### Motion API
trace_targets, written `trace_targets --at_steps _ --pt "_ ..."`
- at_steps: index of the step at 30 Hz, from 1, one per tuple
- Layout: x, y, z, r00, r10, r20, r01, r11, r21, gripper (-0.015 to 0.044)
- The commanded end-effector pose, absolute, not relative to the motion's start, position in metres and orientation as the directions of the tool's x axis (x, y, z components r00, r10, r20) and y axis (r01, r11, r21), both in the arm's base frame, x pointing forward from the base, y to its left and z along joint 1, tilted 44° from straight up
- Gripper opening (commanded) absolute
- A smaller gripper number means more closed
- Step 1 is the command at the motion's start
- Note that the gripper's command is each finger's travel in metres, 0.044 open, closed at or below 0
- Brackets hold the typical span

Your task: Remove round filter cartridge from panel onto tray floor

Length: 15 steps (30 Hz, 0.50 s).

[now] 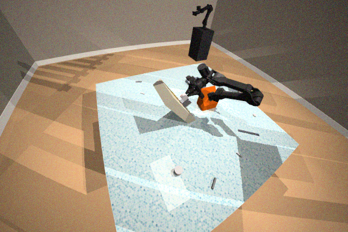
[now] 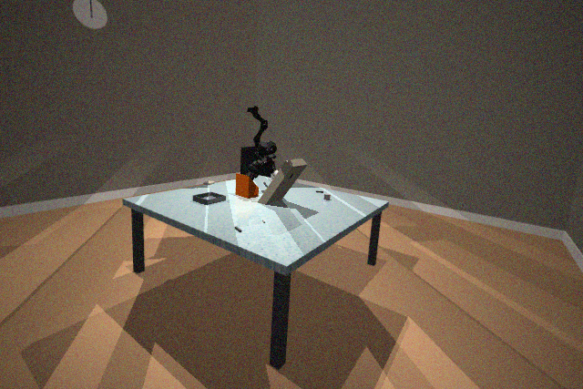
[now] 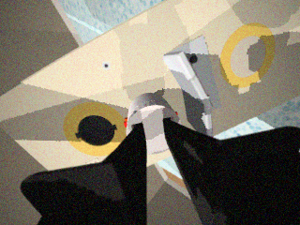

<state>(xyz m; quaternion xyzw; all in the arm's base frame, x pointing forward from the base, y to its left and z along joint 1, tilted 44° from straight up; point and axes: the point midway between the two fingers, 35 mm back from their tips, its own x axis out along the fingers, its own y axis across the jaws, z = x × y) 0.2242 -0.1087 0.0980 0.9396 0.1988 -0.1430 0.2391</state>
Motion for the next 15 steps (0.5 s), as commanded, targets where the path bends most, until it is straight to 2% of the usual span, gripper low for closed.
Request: trace_targets --at_steps 1,11,15 --pt "0.225 -0.11 0.099 0.881 0.304 -0.363 0.441 -0.805 0.396 0.009" --pt "0.223 -0.107 0.097 0.883 0.3 -0.361 0.438 -0.804 0.402 0.009" --pt "0.237 -0.132 0.122 0.883 0.3 -0.361 0.438 -0.804 0.402 0.009"
